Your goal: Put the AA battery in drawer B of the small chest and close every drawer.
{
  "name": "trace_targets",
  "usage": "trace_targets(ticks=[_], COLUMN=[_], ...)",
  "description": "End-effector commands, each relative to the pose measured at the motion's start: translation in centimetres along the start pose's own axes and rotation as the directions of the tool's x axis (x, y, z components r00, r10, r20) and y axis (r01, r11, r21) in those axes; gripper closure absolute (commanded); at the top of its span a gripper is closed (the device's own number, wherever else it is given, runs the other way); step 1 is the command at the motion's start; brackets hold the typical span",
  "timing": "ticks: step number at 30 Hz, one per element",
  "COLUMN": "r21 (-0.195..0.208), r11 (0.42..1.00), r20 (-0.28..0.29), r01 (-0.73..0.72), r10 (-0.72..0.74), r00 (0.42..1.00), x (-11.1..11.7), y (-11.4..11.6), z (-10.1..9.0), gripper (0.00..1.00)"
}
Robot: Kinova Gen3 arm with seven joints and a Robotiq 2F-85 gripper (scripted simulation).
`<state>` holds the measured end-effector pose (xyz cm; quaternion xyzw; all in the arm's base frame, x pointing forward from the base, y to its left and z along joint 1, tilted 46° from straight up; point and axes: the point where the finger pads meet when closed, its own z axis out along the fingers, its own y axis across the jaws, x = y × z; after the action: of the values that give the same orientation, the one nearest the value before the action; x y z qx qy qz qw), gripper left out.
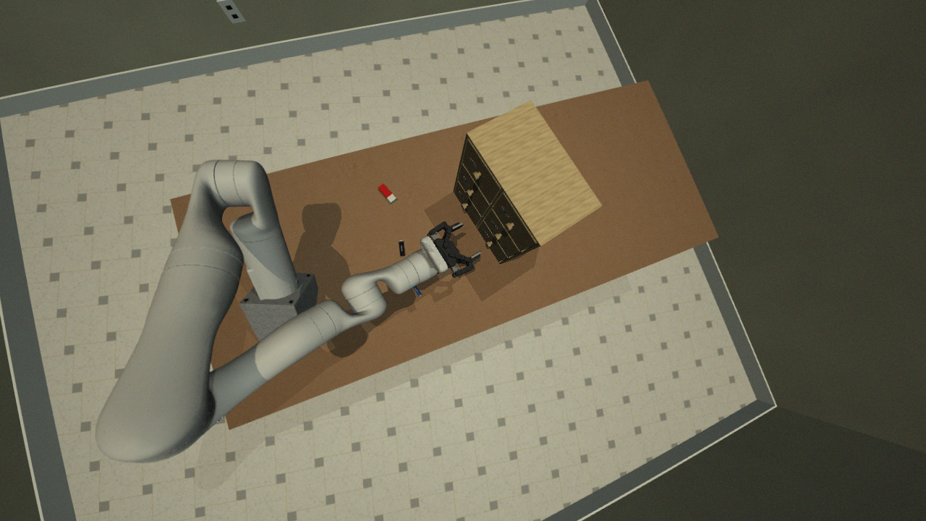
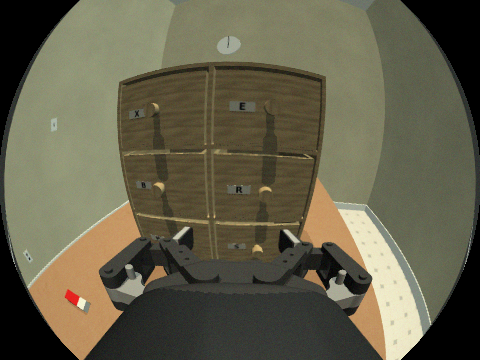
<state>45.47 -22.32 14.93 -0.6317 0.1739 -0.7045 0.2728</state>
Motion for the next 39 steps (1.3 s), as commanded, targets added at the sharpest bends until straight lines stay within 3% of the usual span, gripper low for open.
trace_targets(ticks=[1,39], r21=[0.002,0.001], r11=[1.0,1.0], r20=[-0.006,-0.015], r01=[-0.004,-0.004], r10=[0.004,0.004], r00=[1.0,1.0], x=[-0.1,-1.3], y=[-0.1,-0.1], z=[0.1,0.7], gripper=[0.0,0.0])
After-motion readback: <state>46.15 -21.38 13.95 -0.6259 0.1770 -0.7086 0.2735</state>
